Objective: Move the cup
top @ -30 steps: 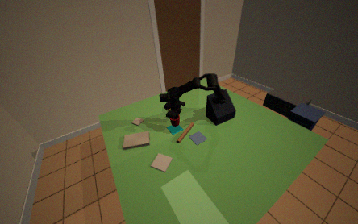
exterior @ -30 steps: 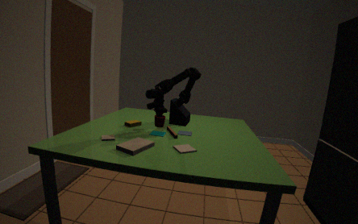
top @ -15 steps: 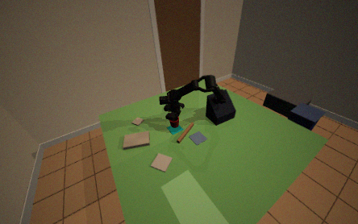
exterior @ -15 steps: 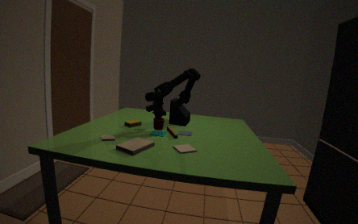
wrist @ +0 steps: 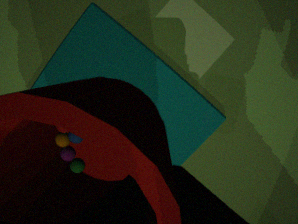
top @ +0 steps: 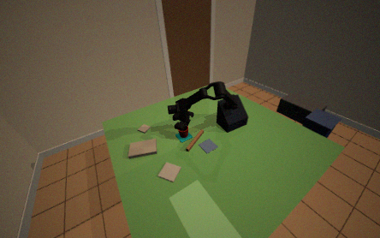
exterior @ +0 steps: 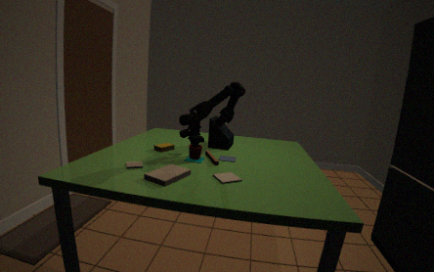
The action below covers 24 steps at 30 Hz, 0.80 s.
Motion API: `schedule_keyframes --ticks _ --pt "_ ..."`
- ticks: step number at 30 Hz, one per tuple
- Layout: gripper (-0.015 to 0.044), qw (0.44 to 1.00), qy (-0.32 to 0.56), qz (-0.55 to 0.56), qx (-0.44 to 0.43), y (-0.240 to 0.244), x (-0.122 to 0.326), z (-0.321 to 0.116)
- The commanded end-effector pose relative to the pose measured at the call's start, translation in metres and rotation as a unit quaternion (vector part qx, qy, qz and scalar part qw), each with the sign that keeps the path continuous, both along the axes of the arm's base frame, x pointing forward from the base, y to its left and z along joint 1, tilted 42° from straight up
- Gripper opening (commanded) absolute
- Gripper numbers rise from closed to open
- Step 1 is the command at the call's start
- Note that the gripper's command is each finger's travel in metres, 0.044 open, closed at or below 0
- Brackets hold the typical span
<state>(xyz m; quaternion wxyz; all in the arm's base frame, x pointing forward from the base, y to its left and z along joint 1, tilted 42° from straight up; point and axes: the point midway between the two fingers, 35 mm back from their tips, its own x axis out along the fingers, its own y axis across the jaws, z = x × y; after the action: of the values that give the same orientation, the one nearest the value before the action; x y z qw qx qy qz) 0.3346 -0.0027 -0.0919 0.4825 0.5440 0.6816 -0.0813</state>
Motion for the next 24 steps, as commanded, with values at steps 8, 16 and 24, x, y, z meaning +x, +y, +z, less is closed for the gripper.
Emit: schedule_keyframes --ticks 8,16,24 --pt "0.0000 1.000 0.000 0.000 0.000 0.0007 -0.0003 -0.0007" --pt "0.0079 1.000 0.000 0.000 0.000 0.0007 -0.0003 -0.0007" --pt "0.0128 1.000 0.001 0.000 0.000 -0.0004 -0.0002 0.0005"
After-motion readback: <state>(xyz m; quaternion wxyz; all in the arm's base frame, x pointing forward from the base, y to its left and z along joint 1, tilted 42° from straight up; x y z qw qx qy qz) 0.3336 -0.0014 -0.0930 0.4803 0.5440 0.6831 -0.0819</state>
